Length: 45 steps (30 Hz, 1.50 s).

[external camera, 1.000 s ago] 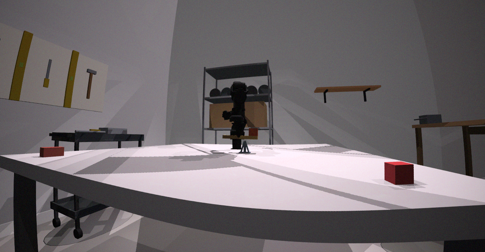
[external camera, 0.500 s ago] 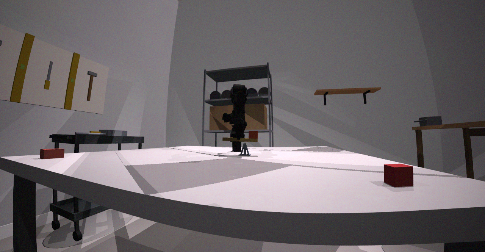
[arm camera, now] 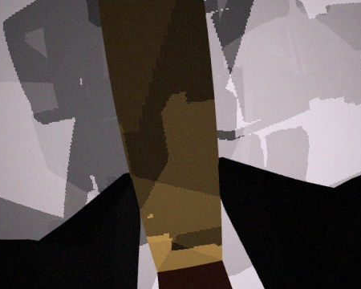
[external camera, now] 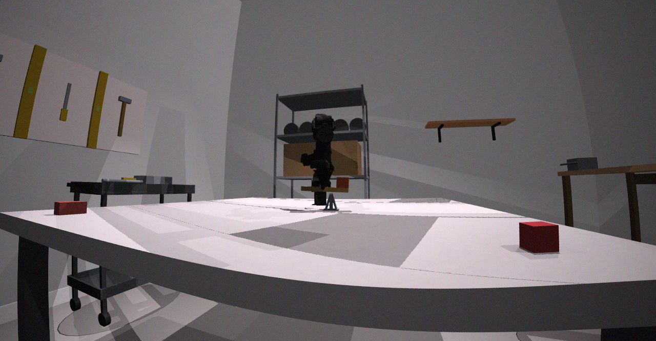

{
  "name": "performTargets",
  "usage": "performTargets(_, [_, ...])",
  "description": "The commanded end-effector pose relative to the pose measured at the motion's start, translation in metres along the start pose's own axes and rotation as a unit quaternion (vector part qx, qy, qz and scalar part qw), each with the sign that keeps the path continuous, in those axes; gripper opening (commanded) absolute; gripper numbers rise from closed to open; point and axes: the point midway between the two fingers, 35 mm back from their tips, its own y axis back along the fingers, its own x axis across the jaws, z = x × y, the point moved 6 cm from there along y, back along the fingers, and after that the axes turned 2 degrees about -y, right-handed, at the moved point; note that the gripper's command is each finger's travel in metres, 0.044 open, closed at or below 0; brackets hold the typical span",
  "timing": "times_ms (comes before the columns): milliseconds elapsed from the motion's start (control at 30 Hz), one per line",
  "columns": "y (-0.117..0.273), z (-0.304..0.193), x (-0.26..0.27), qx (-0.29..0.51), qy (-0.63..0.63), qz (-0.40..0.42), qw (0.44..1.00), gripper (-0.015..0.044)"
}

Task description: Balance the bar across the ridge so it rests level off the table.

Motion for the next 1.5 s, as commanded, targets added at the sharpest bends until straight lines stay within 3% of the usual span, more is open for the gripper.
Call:
performTargets(0, [-0.0009, 0.0001, 0.0002, -0.001, -0.001, 0.000, 1.000, 0.0000])
performTargets(1467, [-0.0046, -0.0001, 0.0002, -0.001, -0.001, 0.000, 1.000, 0.0000])
